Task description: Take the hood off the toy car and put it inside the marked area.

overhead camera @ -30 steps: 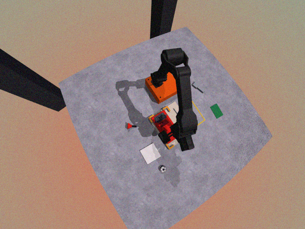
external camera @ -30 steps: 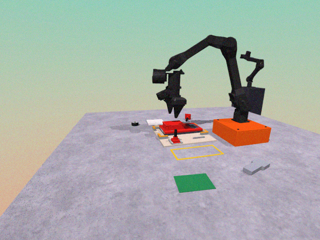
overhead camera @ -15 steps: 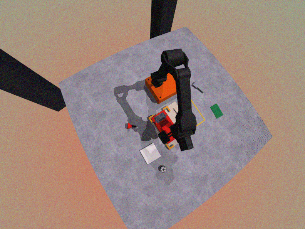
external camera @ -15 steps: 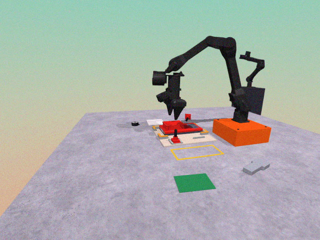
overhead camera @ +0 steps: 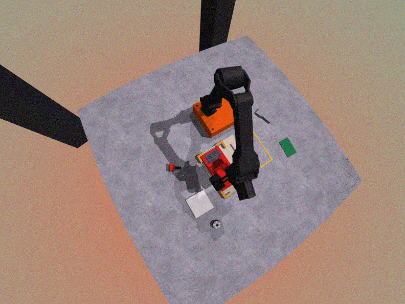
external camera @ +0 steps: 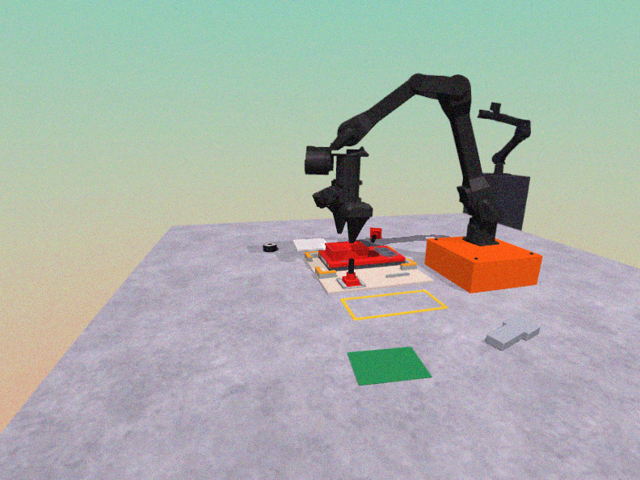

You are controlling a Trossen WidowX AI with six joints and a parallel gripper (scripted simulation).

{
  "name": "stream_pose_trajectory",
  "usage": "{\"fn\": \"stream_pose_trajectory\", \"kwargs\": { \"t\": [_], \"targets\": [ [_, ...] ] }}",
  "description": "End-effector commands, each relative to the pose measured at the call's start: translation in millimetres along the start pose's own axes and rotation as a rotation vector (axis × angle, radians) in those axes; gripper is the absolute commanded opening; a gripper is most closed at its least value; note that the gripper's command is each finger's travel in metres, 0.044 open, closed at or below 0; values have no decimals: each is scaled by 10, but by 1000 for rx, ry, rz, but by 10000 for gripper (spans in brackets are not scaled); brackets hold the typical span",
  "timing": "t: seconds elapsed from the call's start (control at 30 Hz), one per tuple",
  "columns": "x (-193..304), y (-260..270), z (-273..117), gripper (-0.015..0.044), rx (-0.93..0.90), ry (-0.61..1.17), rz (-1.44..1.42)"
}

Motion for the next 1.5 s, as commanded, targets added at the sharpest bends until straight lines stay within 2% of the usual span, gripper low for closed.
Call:
{"fn": "stream_pose_trajectory", "kwargs": {
  "t": [0.0, 1.47],
  "targets": [
    [21, -3, 63, 440, 2, 14, -6],
    [31, -3, 253, 440, 2, 14, -6]
  ]
}}
Point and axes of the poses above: the point midway between the two fingers, 35 mm back from their tips, its own z axis out along the fingers, its own y axis across the jaws, x = y × z, the point moved 8 cm from there along -z, back along the fingers, and after that the axes turned 12 degrees about z, right-handed, at the moved point
